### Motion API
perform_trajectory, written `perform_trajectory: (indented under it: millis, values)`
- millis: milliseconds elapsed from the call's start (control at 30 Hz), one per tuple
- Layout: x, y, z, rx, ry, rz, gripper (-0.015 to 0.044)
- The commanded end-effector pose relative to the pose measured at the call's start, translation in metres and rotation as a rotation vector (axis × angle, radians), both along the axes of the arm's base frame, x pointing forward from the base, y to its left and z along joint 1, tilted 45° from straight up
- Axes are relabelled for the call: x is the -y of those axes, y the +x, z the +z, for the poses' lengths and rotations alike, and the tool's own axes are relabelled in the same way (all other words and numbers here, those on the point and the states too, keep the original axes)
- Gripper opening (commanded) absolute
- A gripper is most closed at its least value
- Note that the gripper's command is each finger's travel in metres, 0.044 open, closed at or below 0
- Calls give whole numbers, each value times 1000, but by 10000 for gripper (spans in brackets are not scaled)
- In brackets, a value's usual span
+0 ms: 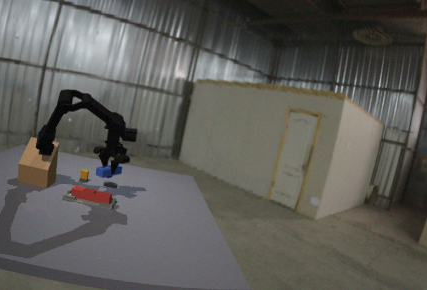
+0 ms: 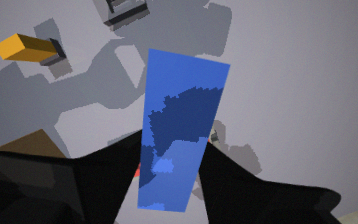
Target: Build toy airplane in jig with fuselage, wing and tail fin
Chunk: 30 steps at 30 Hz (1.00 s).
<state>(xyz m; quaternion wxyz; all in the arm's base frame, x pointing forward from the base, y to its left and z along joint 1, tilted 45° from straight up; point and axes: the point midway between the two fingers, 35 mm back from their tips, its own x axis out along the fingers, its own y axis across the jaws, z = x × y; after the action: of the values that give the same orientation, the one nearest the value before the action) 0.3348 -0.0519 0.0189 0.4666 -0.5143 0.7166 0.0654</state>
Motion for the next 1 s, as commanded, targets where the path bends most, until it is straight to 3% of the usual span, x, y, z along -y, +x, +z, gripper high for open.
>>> perform_trajectory:
  millis: [0, 800, 967]
  values:
    - [10, -5, 6, -53, -4, 54, 0]
    - [66, -38, 39, -361, -18, 358, 0]
    - [66, -38, 39, -361, -18, 358, 131]
